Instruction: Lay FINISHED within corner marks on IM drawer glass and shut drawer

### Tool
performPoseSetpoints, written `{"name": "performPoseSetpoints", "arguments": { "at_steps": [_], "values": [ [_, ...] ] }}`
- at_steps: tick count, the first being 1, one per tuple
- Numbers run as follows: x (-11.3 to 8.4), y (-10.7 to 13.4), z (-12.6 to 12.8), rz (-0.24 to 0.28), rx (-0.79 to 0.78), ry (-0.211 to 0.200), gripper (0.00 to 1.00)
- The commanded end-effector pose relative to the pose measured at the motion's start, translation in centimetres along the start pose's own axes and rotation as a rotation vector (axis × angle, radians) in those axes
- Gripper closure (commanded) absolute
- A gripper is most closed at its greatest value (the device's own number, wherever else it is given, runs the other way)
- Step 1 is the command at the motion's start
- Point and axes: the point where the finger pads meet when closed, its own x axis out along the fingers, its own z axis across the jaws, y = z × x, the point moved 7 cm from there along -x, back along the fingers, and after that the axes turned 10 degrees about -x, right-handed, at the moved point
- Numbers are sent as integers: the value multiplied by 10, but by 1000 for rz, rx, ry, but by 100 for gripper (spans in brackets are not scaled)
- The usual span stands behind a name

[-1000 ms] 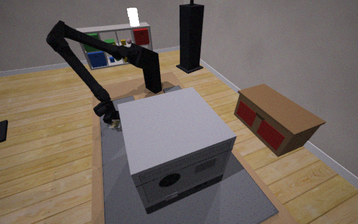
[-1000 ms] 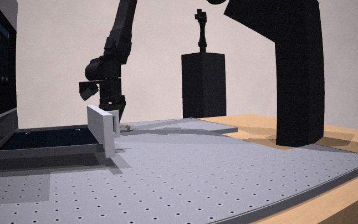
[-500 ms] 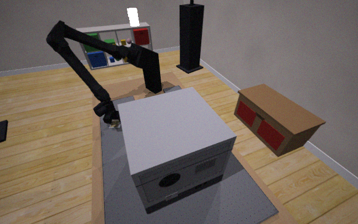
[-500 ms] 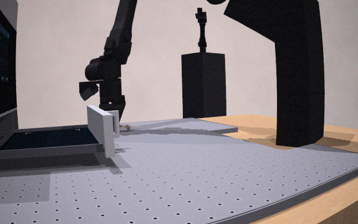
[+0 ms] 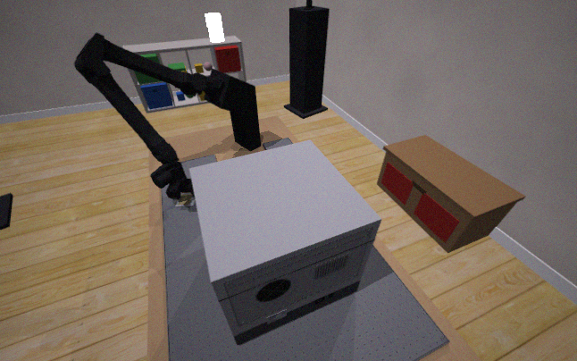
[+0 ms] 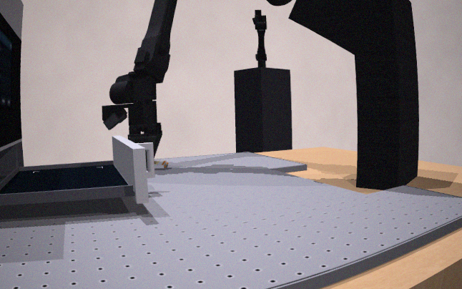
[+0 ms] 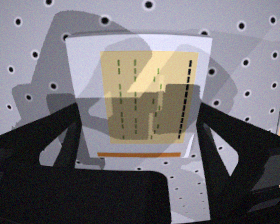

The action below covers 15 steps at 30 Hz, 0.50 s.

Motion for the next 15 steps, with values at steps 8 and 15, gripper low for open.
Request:
{"name": "performPoseSetpoints", "arguments": {
  "at_steps": [8, 15],
  "values": [
    [-22, -6, 1, -19, 1, -1, 20],
    [-32, -5, 1, -19, 2, 0, 20]
  ]
}}
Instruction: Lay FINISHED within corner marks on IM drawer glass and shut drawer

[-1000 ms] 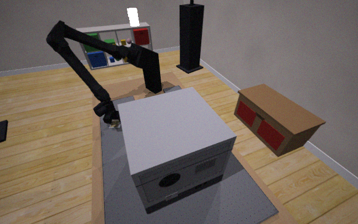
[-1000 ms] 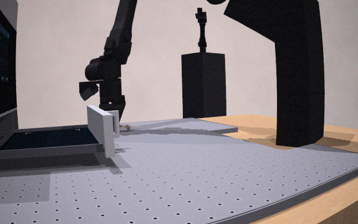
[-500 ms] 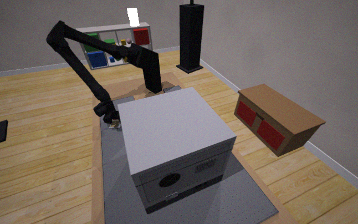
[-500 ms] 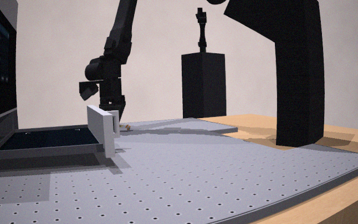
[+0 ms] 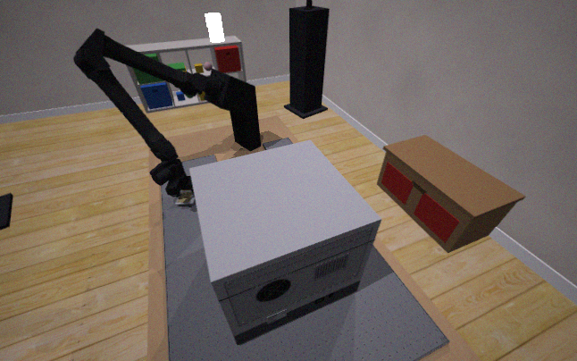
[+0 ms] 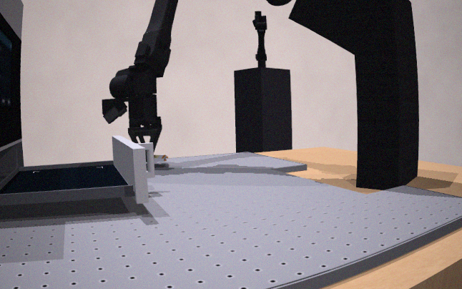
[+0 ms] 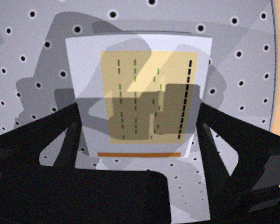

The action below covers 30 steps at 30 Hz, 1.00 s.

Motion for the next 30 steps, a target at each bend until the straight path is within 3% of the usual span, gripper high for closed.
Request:
{"name": "performPoseSetpoints", "arguments": {
  "at_steps": [1, 30],
  "values": [
    [-18, -6, -1, -18, 11, 0, 20],
    [-51, -6, -1, -19, 11, 1, 20]
  ]
}}
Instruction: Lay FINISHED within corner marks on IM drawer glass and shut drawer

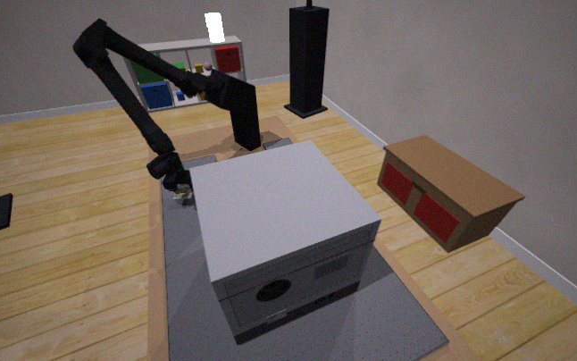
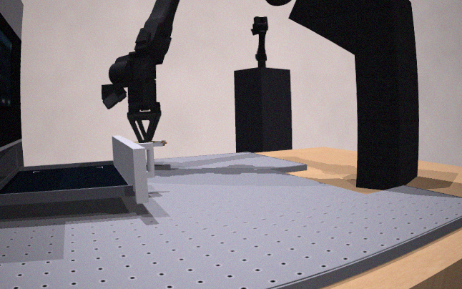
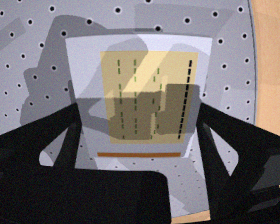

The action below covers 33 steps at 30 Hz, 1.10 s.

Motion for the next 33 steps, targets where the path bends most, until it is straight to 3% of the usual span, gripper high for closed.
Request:
{"name": "performPoseSetpoints", "arguments": {
  "at_steps": [1, 10, 33],
  "values": [
    [-17, -5, -1, -18, 12, -1, 20],
    [-28, -5, -1, -19, 13, 0, 20],
    [-27, -5, -5, -18, 19, 5, 20]
  ]
}}
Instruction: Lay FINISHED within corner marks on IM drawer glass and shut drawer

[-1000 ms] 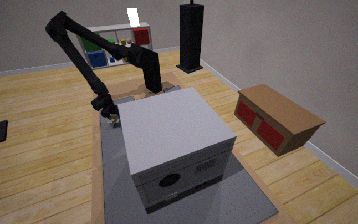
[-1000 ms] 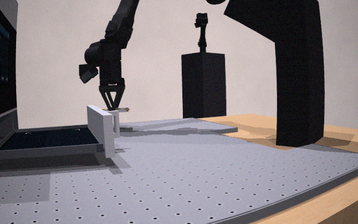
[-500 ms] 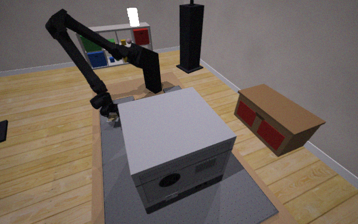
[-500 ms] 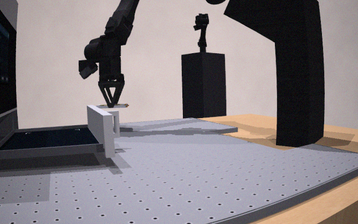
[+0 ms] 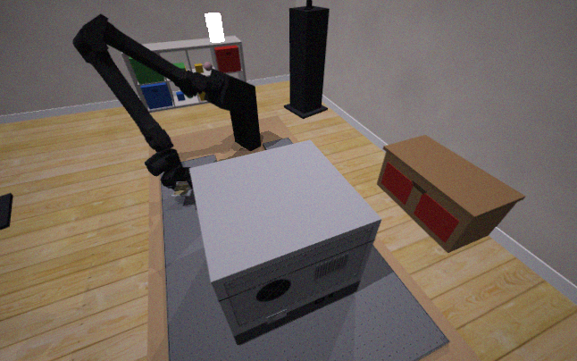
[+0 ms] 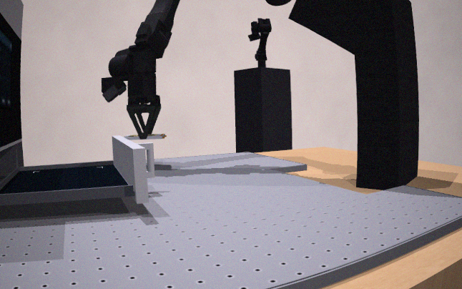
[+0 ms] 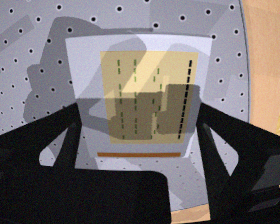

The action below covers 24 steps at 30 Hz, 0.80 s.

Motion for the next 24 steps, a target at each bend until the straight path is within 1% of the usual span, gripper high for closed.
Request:
{"name": "performPoseSetpoints", "arguments": {
  "at_steps": [1, 23, 24],
  "values": [
    [-10, -5, -5, -15, 17, 6, 20],
    [-10, -5, -5, -15, 17, 6, 20],
    [-13, -6, -2, -18, 11, 2, 20]
  ]
}}
